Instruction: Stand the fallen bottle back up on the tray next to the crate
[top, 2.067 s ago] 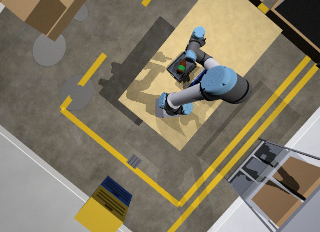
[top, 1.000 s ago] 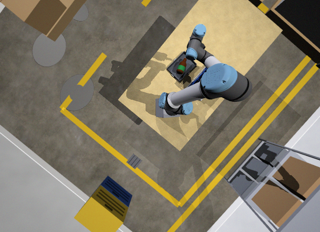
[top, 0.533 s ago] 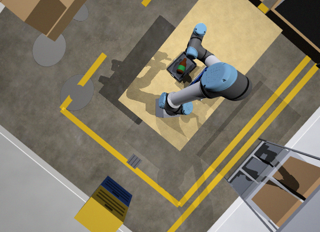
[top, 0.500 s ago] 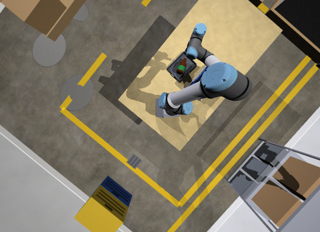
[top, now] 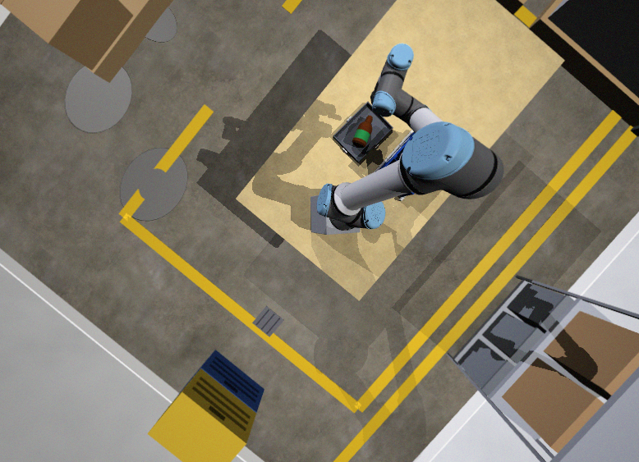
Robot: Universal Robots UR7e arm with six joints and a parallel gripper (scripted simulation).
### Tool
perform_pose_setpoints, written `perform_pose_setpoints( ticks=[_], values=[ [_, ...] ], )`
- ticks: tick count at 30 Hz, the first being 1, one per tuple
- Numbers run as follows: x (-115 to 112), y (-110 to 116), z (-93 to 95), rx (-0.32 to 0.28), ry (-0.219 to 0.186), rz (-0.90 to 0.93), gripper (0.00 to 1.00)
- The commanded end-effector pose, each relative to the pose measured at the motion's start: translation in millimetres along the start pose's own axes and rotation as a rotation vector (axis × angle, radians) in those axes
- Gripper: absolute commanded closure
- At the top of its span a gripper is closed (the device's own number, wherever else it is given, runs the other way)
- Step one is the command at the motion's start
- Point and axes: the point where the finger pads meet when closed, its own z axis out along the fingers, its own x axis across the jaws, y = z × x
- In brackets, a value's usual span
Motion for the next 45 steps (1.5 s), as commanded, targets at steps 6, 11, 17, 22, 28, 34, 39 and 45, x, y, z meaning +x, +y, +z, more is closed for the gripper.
perform_pose_setpoints(
  ticks=[6, 11, 17, 22, 28, 34, 39, 45],
  values=[
    [4.2, 4.9, -0.4, 0.004, -0.003, 0.292, 1.00],
    [5.5, 6.8, -0.4, 0.004, -0.003, 0.382, 1.00],
    [6.7, 8.9, -0.3, 0.004, -0.003, 0.470, 1.00],
    [7.5, 10.5, -0.3, 0.004, -0.003, 0.533, 1.00],
    [8.0, 11.5, -0.3, 0.003, -0.003, 0.572, 1.00],
    [8.2, 12.1, -0.3, 0.003, -0.003, 0.592, 1.00],
    [8.3, 12.2, -0.2, 0.003, -0.003, 0.598, 1.00],
    [8.3, 12.2, -0.2, 0.003, -0.003, 0.598, 0.00]
  ],
)
